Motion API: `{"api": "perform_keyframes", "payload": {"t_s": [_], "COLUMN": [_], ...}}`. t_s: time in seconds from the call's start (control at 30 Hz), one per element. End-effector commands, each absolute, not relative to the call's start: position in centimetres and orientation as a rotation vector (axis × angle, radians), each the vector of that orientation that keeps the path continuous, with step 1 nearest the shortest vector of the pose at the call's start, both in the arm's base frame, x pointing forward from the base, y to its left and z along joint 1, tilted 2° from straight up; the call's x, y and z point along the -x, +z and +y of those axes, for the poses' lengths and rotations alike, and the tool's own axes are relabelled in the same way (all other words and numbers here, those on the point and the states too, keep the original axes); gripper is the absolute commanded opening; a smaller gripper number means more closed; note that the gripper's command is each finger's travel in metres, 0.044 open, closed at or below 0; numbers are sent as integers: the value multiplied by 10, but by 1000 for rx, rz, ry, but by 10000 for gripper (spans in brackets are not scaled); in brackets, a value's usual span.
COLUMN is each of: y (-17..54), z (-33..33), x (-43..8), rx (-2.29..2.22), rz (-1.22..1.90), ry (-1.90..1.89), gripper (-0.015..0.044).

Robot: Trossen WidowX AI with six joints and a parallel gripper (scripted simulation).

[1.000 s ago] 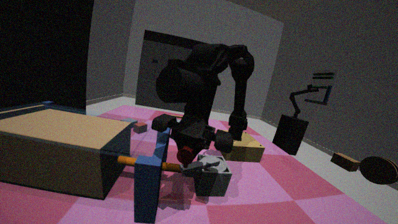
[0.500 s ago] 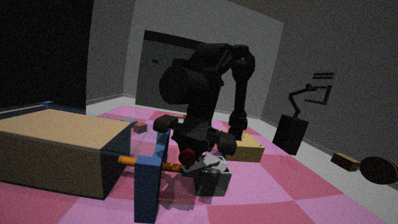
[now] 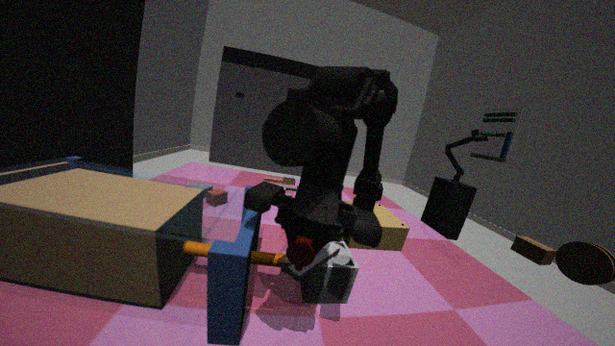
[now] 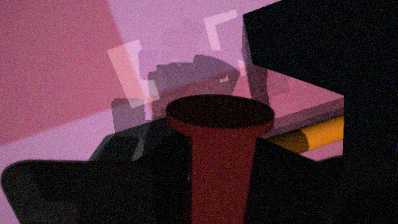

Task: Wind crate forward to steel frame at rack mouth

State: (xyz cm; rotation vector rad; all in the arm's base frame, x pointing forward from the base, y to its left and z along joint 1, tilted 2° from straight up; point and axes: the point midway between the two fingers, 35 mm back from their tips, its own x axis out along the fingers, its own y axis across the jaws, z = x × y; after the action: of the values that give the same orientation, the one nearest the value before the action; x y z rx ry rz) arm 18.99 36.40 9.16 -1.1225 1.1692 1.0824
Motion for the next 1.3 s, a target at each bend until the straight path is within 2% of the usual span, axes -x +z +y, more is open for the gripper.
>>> {"api": "perform_keyframes", "payload": {"t_s": [0.0, 1.27], "y": [88, 87], "z": [373, 380], "x": [-167, -136], "rx": [1121, 1119], "rz": [1189, 1191], "ry": [1136, 1138], "gripper": [0, 0]}}
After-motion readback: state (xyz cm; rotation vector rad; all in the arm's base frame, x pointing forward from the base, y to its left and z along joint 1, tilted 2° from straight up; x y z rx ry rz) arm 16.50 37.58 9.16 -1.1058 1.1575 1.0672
